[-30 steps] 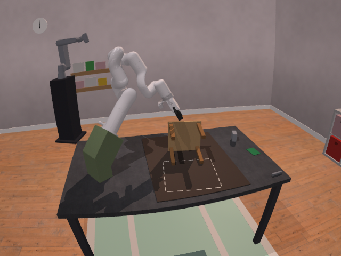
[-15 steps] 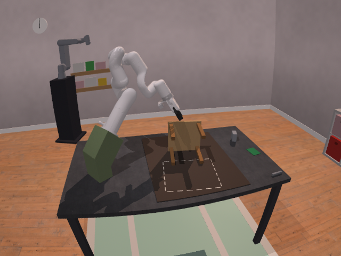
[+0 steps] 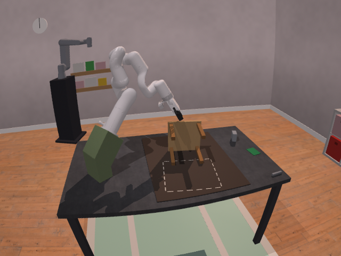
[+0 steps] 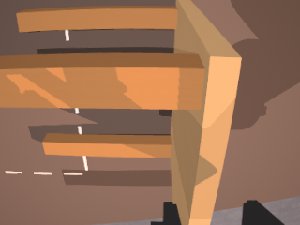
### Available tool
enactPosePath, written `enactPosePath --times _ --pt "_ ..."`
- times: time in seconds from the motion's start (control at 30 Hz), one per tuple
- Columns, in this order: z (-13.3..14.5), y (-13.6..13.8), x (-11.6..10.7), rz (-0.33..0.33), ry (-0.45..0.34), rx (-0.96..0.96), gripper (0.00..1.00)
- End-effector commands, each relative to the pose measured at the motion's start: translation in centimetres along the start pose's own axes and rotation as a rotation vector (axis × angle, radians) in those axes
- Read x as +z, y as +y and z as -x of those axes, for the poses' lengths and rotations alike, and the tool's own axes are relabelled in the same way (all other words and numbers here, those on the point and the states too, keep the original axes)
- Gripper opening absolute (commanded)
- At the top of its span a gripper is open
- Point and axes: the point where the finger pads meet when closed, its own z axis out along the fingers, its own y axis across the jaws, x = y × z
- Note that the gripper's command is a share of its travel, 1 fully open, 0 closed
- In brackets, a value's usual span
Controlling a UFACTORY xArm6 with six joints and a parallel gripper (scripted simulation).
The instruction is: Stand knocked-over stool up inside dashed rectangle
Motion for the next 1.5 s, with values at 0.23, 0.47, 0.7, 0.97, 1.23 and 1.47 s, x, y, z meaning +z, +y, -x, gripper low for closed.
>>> enactPosePath --times 0.23,0.47,0.7,0.97,1.23,1.47 --pt "0.1 0.1 0.8 0.002 -0.004 0.000 0.45" --pt "0.1 0.1 2.1 0.002 -0.004 0.000 0.45" --pt "0.1 0.1 4.3 0.002 -0.004 0.000 0.45" --pt "0.1 0.1 6.1 0.002 -0.004 0.000 0.45" --pt "0.1 0.1 6.7 0.002 -0.004 0.000 0.45" --pt "0.1 0.1 6.7 0.002 -0.004 0.000 0.45"
